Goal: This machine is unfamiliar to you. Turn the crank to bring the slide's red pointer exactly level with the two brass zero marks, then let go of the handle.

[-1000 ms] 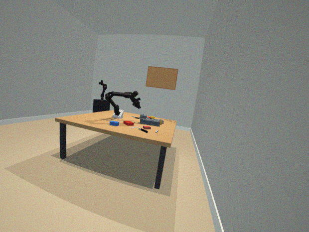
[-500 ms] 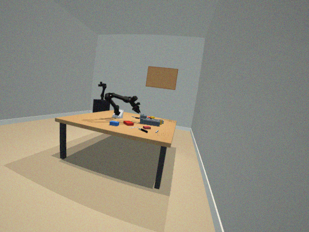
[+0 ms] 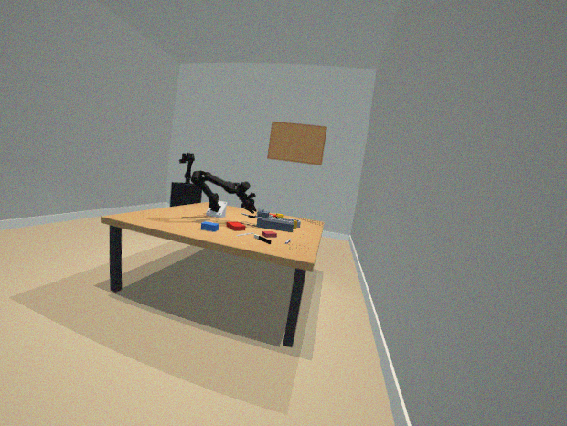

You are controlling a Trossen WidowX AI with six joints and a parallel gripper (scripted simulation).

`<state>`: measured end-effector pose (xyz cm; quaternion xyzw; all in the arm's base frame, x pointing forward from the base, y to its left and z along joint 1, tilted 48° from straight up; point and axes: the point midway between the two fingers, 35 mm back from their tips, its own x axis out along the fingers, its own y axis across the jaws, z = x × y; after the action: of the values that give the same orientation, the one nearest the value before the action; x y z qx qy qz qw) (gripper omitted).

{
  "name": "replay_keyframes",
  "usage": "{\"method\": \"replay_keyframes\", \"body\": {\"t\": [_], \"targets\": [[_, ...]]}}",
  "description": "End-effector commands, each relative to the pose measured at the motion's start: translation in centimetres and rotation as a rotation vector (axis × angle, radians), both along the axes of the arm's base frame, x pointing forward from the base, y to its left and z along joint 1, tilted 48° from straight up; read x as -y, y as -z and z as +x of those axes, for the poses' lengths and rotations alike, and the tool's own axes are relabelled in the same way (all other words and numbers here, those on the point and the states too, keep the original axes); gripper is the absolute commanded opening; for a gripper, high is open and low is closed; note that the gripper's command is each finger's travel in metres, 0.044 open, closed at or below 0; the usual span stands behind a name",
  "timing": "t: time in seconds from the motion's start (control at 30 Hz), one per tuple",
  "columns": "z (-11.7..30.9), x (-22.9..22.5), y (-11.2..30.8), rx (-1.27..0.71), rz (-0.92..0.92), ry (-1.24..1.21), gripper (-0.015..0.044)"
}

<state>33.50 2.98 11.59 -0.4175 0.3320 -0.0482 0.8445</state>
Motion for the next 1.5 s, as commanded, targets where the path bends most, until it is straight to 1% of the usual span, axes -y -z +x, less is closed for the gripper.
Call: {"method": "replay_keyframes", "body": {"t": [0.0,1.1,1.47], "targets": [[0.0,0.6,0.8,-0.011,-0.004,-0.004,0.0440],[0.5,4.3,4.0,-0.008,-0.008,-0.004,0.0440],[0.5,4.3,4.0,-0.008,-0.008,-0.004,0.0151]]}}
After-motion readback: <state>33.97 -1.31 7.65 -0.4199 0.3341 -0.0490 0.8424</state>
